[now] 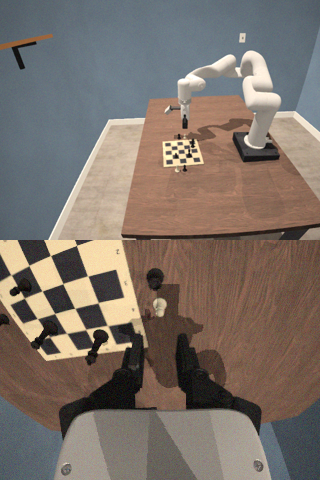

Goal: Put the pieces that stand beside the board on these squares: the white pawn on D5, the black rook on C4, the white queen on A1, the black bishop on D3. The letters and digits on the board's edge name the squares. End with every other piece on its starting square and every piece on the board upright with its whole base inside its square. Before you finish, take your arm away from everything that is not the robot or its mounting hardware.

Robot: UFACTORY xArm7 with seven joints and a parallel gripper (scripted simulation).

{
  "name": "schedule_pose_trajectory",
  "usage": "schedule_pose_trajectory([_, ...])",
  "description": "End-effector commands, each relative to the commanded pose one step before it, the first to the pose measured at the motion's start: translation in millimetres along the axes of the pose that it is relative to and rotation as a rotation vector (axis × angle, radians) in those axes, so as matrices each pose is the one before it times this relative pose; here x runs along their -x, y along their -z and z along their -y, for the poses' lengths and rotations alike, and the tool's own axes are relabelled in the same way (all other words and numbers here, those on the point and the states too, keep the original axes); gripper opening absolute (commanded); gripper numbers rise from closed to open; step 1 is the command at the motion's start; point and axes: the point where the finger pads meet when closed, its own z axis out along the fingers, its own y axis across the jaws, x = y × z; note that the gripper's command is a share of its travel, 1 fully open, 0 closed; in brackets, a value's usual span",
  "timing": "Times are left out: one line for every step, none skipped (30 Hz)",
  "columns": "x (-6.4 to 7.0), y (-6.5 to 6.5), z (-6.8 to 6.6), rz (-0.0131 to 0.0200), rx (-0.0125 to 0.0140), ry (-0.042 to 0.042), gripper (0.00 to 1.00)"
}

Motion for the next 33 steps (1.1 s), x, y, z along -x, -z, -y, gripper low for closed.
schedule_pose_trajectory([-1.14,1.43,-0.03,-0.00368,0.00092,0.00023,0.34])
schedule_pose_trajectory([0.00,-0.13,0.00,0.00000,0.00000,0.00000,0.34])
schedule_pose_trajectory([0.00,-0.18,0.00,0.00000,0.00000,0.00001,0.34])
schedule_pose_trajectory([0.00,-0.24,0.00,0.00000,0.00000,0.00001,0.34])
schedule_pose_trajectory([0.00,-0.31,0.00,0.00000,-0.00001,0.00001,0.34])
schedule_pose_trajectory([0.00,0.00,0.00,0.00000,0.00000,0.00000,0.34])
schedule_pose_trajectory([0.00,0.00,0.00,0.00000,0.00000,0.00000,0.34])
schedule_pose_trajectory([0.00,-0.39,0.00,0.00000,-0.00001,0.00001,0.34])
schedule_pose_trajectory([0.00,-0.46,0.00,0.00001,-0.00001,0.00002,0.34])
schedule_pose_trajectory([0.00,-0.54,0.00,0.00001,-0.00001,0.00002,0.34])
schedule_pose_trajectory([0.00,-0.63,0.00,0.00001,-0.00001,0.00003,0.34])
schedule_pose_trajectory([0.00,-0.71,0.00,0.00001,-0.00001,0.00003,0.34])
schedule_pose_trajectory([0.00,-0.79,0.00,0.00001,-0.00002,0.00004,0.34])
schedule_pose_trajectory([0.00,-0.88,-0.01,0.00000,0.00000,0.00000,0.34])
schedule_pose_trajectory([0.00,-0.96,-0.01,0.00000,0.00000,-0.00001,0.34])
schedule_pose_trajectory([0.00,-1.04,-0.01,0.00000,0.00000,0.00000,0.34])
schedule_pose_trajectory([0.00,-1.11,-0.01,0.00000,0.00000,0.00000,0.34])
schedule_pose_trajectory([0.00,-1.18,-0.01,0.00000,0.00000,0.00001,0.34])
schedule_pose_trajectory([-0.01,-1.25,-0.01,0.00000,0.00000,-0.00001,0.34])
schedule_pose_trajectory([0.00,-1.31,-0.01,0.00000,0.00000,0.00000,0.34])
schedule_pose_trajectory([0.00,-1.37,-0.01,0.00000,0.00000,0.00001,0.34])
schedule_pose_trajectory([0.00,-1.43,-0.01,0.00000,0.00000,0.00000,0.34])
schedule_pose_trajectory([0.00,0.00,0.00,0.00000,0.00000,0.00000,0.34])
schedule_pose_trajectory([0.00,0.00,0.00,0.00000,0.00000,0.00000,0.34])
schedule_pose_trajectory([-0.01,-1.47,-0.01,0.00000,0.00000,-0.00001,0.34])
schedule_pose_trajectory([0.00,-1.51,-0.01,0.00000,0.00000,0.00001,0.34])
schedule_pose_trajectory([0.00,-1.55,-0.01,0.00000,0.00000,0.00000,0.34])
schedule_pose_trajectory([-0.01,-1.57,-0.02,0.00000,0.00000,-0.00001,0.34])
schedule_pose_trajectory([0.00,-1.60,-0.01,0.00000,0.00000,0.00001,0.34])
schedule_pose_trajectory([0.00,-1.61,-0.01,0.00000,0.00000,0.00000,0.34])
schedule_pose_trajectory([-0.01,-1.62,-0.02,0.00000,0.00000,-0.00001,0.34])
schedule_pose_trajectory([0.00,-1.62,-0.01,0.00000,0.00000,0.00001,0.34])
schedule_pose_trajectory([0.00,-1.61,-0.01,0.00000,0.00000,0.00000,0.34])
